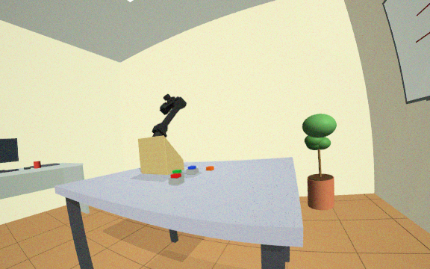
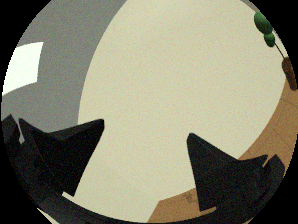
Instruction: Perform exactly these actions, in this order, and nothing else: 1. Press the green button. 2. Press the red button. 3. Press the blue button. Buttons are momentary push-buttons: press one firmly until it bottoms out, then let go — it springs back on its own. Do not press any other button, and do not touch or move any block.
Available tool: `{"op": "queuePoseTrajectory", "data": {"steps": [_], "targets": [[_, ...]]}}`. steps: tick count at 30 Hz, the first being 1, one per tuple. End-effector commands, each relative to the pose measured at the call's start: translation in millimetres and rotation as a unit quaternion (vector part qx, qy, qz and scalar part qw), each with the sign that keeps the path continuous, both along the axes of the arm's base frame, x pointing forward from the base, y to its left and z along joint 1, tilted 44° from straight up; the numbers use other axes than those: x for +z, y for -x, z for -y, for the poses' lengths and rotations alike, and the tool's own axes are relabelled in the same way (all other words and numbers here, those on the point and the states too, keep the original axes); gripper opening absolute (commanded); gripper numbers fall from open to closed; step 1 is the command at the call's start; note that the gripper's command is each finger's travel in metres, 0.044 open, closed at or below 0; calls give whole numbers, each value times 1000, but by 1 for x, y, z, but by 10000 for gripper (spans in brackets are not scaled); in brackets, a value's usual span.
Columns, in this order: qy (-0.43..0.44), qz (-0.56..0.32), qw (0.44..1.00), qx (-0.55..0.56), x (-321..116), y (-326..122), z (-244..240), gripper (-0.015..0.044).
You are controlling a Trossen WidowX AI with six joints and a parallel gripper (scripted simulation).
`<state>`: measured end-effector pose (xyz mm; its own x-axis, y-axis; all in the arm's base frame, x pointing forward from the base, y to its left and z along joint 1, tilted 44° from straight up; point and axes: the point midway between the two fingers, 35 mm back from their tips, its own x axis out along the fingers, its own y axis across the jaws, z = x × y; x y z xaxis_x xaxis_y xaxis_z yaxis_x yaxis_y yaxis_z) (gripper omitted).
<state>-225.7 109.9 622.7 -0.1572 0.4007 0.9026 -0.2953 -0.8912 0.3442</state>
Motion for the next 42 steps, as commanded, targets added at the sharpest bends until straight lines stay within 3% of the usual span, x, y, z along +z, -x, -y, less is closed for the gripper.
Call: {"op": "queuePoseTrajectory", "data": {"steps": [1,5,10,18,30,36,42], "targets": [[0,2,1000,-2,0,0,-1,400],[-1,46,997,-55,-9,11,-27,400],[15,154,972,-176,-38,19,-103,400],[89,306,887,-334,-101,-25,-233,400],[256,443,727,-458,-208,-184,-355,400],[353,476,646,-482,-265,-283,-374,400],[452,484,571,-486,-322,-383,-363,400]]}}
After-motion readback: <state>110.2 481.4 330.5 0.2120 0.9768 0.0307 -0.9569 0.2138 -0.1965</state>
